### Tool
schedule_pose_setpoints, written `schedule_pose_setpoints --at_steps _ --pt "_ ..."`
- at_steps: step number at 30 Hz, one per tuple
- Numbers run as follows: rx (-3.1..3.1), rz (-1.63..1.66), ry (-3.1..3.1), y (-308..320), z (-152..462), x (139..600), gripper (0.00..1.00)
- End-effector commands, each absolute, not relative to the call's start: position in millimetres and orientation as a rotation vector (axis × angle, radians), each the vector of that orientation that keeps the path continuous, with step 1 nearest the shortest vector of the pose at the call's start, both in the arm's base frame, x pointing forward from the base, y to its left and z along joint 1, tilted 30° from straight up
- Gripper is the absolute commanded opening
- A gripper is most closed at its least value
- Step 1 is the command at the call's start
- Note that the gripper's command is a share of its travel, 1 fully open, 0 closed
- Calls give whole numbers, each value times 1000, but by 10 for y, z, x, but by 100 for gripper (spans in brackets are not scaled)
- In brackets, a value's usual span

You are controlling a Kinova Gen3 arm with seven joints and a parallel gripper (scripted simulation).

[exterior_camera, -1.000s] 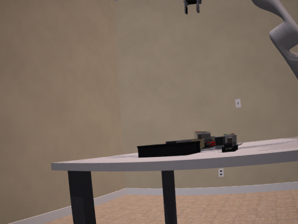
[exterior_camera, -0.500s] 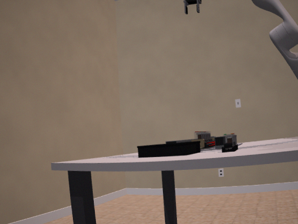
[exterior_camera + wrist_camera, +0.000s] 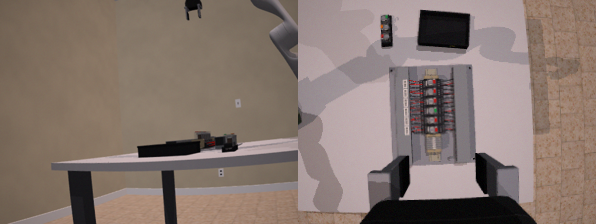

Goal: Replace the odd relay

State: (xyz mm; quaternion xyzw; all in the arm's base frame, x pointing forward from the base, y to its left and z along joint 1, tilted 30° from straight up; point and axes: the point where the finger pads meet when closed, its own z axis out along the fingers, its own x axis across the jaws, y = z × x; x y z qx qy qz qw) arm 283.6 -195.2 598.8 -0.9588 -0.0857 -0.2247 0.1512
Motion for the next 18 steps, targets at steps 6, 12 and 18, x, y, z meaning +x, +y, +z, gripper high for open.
schedule_pose_setpoints --at_steps 6,12,18 --pt "-2750 -595 -262 -1888 5843 2897 100" --pt "-2748 -592 -269 -1806 5641 2983 100" --pt "-2745 -588 -275 -1723 5439 3069 100"
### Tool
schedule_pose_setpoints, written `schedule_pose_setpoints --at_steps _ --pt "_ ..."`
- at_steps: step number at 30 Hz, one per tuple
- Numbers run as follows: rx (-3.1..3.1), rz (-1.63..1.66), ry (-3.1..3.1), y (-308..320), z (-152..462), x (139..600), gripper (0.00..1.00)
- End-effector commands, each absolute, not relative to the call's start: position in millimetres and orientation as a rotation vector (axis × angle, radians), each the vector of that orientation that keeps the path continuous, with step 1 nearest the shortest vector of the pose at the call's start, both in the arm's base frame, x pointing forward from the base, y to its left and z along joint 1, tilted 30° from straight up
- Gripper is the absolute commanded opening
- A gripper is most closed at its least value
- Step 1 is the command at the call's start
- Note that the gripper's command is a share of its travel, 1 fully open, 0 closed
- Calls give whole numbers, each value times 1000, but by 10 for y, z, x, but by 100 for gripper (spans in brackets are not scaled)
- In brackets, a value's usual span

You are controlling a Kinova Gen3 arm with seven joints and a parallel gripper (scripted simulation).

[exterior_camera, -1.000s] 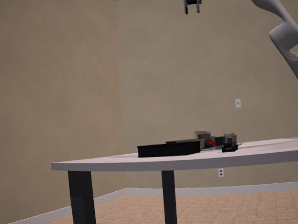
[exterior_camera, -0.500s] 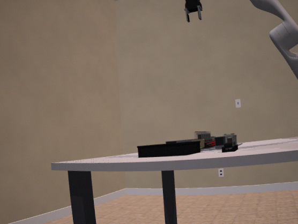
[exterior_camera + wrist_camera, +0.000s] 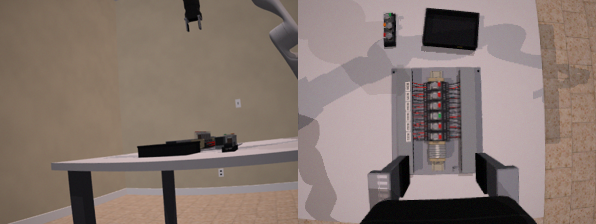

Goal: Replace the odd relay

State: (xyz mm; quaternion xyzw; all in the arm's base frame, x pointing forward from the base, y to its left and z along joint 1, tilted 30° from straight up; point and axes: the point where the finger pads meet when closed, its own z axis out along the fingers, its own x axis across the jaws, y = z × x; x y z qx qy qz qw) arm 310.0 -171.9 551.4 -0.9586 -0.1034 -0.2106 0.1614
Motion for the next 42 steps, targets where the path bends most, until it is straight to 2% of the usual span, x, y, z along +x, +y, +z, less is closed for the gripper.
schedule_pose_setpoints --at_steps 1,42 --pt "-2745 -588 -276 -1710 5405 3083 100" --pt "-2745 -593 -275 -1239 4293 3610 100"
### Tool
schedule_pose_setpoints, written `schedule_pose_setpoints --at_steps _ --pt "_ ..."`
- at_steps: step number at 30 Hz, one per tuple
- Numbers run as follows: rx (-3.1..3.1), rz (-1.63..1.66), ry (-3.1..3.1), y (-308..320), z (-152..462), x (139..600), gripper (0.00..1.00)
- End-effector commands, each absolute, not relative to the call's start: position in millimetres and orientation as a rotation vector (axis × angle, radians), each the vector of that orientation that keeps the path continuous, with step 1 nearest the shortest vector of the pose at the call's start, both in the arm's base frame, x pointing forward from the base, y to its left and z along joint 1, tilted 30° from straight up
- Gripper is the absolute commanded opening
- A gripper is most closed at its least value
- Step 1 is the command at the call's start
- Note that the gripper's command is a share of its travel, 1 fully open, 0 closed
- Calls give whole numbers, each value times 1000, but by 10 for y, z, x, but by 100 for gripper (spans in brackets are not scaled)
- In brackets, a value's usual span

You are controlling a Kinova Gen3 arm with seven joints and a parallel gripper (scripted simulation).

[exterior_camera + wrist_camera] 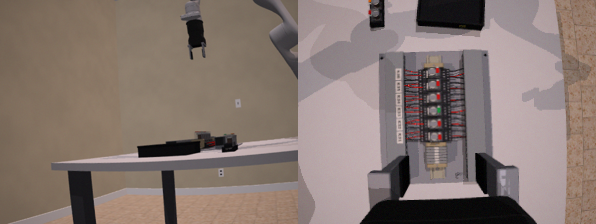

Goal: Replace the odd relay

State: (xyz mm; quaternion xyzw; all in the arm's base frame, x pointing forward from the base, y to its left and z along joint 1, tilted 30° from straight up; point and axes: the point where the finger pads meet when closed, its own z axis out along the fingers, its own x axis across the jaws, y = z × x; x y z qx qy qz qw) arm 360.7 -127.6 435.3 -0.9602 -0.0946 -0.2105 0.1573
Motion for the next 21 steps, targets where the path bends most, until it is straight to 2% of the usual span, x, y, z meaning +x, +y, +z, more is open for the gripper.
schedule_pose_setpoints --at_steps 1,21 --pt "-2745 -592 -275 -1225 4258 3623 100" --pt "-2747 -591 -272 -1014 3668 3858 100"
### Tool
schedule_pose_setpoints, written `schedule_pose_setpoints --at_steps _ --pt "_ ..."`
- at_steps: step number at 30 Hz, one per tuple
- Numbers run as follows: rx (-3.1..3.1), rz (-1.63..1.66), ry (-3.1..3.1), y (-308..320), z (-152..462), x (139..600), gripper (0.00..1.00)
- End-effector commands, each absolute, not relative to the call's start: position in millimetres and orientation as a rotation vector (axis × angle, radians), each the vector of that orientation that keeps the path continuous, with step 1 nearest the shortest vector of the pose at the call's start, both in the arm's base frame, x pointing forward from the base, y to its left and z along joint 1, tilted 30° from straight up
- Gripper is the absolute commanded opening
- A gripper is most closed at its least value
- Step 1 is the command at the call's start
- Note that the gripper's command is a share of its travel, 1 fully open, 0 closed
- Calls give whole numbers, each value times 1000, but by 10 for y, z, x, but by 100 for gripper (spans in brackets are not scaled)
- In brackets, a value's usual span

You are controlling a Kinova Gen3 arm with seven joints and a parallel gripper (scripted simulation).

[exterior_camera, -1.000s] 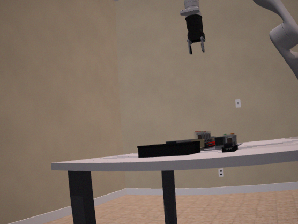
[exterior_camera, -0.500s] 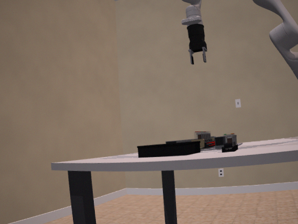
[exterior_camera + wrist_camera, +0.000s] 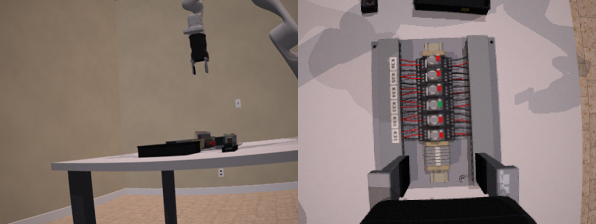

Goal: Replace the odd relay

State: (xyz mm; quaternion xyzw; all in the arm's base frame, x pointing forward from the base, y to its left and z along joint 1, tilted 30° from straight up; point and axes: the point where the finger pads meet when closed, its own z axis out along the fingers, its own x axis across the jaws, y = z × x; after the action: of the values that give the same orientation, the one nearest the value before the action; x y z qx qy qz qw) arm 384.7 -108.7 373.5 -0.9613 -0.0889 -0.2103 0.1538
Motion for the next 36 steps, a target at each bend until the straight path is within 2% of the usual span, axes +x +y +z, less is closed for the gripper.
schedule_pose_setpoints --at_steps 1,36 --pt "-2747 -590 -272 -1000 3634 3871 100" --pt "-2748 -590 -270 -634 2759 4207 100"
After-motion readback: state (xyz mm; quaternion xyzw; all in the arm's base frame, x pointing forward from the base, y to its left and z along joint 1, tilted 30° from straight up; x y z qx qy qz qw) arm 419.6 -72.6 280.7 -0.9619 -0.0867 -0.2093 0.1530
